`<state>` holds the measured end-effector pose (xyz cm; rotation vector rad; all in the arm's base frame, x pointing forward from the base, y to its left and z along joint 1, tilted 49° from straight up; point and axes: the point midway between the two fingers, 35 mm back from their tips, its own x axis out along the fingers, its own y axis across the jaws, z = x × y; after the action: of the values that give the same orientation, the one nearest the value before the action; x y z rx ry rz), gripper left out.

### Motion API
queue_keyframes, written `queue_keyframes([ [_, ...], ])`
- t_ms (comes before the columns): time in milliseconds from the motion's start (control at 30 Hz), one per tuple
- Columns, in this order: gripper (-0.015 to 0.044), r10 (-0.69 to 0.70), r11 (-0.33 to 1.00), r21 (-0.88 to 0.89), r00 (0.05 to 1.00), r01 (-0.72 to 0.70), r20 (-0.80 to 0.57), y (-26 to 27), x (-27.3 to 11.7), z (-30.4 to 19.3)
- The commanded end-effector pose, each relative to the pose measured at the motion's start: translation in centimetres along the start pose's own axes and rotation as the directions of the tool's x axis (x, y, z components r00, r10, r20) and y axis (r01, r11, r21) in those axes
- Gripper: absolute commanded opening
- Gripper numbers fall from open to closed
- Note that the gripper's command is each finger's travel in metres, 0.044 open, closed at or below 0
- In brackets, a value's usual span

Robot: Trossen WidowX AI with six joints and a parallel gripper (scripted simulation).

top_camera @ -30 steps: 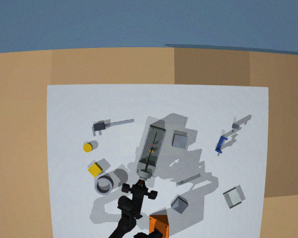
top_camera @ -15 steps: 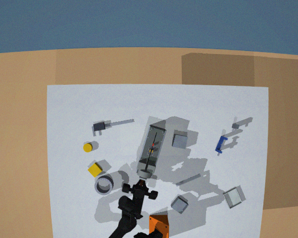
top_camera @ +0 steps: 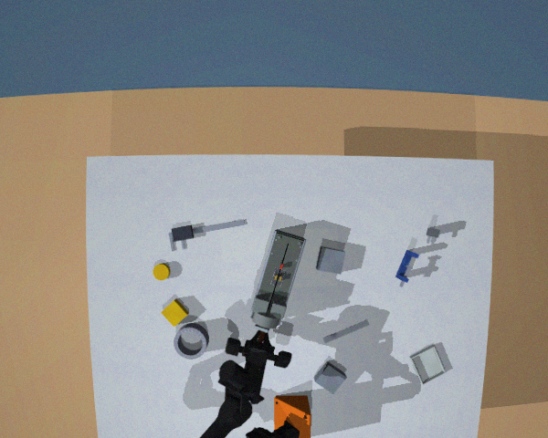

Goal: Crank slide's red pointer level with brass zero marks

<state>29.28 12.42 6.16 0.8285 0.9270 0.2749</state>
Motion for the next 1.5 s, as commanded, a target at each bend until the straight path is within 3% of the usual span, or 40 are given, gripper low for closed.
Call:
queue_keyframes([
  [0,0.0000,-0.024,1.000,0.013,1.000,0.024,0.008,-0.9,-0.1,0.1],
  [1467,0.0000,-0.025,1.000,0.011,1.000,0.025,0.009,-2.4,-2.7,2.6],
])
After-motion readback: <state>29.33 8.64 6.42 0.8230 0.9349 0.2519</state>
